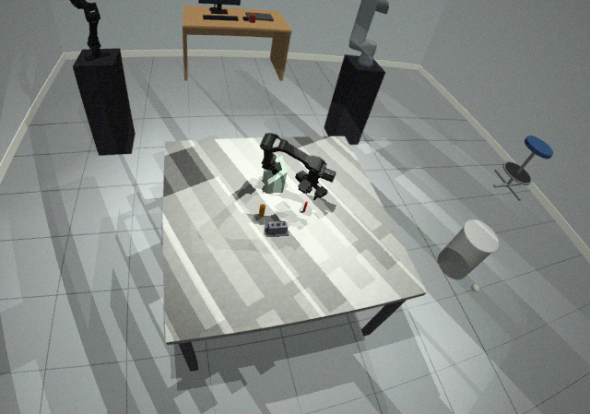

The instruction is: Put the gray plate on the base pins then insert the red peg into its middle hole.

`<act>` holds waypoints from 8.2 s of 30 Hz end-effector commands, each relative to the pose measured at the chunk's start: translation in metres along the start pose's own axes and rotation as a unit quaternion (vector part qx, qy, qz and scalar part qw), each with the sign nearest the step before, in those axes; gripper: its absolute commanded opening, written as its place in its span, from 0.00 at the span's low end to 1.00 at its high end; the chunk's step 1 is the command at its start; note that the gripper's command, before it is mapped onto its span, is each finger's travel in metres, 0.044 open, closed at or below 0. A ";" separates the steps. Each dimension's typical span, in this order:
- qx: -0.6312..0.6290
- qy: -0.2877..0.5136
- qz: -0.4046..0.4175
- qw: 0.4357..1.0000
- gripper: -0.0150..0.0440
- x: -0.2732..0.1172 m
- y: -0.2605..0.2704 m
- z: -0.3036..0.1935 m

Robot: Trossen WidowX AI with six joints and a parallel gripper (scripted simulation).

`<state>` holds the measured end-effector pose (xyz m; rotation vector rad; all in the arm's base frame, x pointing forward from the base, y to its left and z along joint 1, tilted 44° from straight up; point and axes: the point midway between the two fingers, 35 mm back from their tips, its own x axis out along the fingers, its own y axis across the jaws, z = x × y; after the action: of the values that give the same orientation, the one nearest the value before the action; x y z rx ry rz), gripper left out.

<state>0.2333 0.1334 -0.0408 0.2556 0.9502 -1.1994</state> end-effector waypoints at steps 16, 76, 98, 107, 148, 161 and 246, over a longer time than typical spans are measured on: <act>-0.013 -0.002 -0.009 1.000 1.00 0.054 -0.002 -0.007; -0.013 -0.003 -0.009 1.000 0.25 0.109 -0.002 -0.006; -0.013 -0.001 -0.007 1.000 0.25 0.047 0.006 -0.008; -0.018 -0.004 -0.009 1.000 0.25 0.038 0.007 -0.007; -0.013 0.015 0.006 1.000 0.25 0.033 0.026 0.092; -0.016 0.009 0.005 1.000 0.25 0.032 0.026 0.129; -0.012 -0.007 -0.010 1.000 0.25 0.033 0.008 0.212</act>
<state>0.3456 -0.0180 0.0601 0.2220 0.9584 -1.2049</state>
